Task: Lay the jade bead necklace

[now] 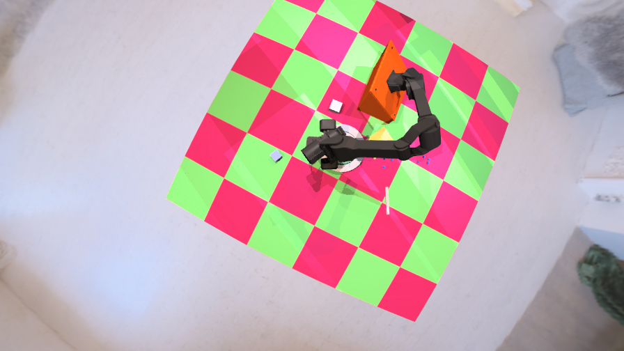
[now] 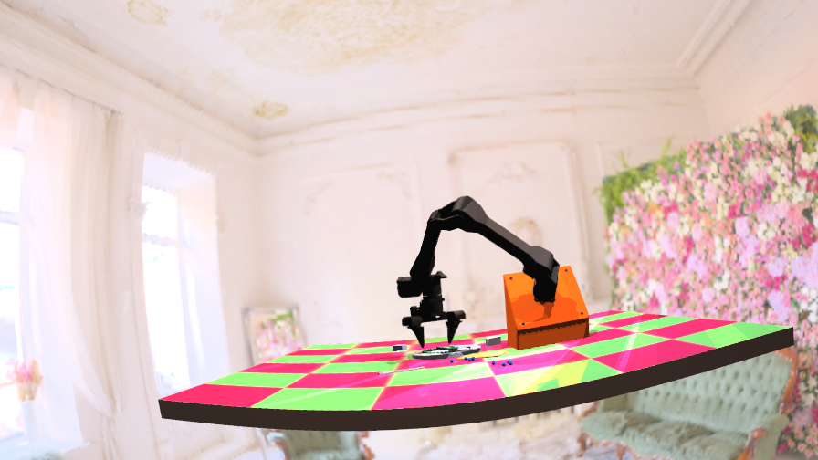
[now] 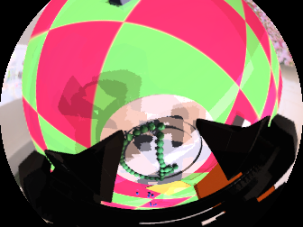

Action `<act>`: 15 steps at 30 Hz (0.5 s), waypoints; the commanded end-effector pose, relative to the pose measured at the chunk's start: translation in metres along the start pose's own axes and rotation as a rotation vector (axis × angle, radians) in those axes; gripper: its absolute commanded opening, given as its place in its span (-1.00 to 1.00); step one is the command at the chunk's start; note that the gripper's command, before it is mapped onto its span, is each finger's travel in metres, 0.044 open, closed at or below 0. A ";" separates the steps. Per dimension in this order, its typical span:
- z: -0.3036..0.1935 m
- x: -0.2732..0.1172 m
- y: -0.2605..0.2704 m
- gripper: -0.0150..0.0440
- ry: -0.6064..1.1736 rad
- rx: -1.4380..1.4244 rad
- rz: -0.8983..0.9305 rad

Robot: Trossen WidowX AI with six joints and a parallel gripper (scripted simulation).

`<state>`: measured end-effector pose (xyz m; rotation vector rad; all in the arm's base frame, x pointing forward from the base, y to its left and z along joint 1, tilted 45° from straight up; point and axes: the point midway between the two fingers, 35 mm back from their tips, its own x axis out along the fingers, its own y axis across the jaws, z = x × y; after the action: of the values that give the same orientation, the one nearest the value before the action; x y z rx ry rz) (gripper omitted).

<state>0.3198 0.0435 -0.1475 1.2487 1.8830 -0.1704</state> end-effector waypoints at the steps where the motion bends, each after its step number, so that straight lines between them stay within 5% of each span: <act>1: 0.000 -0.001 0.000 1.00 -0.002 -0.004 -0.004; 11: 0.000 -0.001 0.000 1.00 -0.002 -0.004 -0.004; 15: -0.012 -0.005 0.003 0.64 -0.001 -0.261 -0.005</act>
<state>0.3201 0.0440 -0.1449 1.1914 1.8692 -0.0920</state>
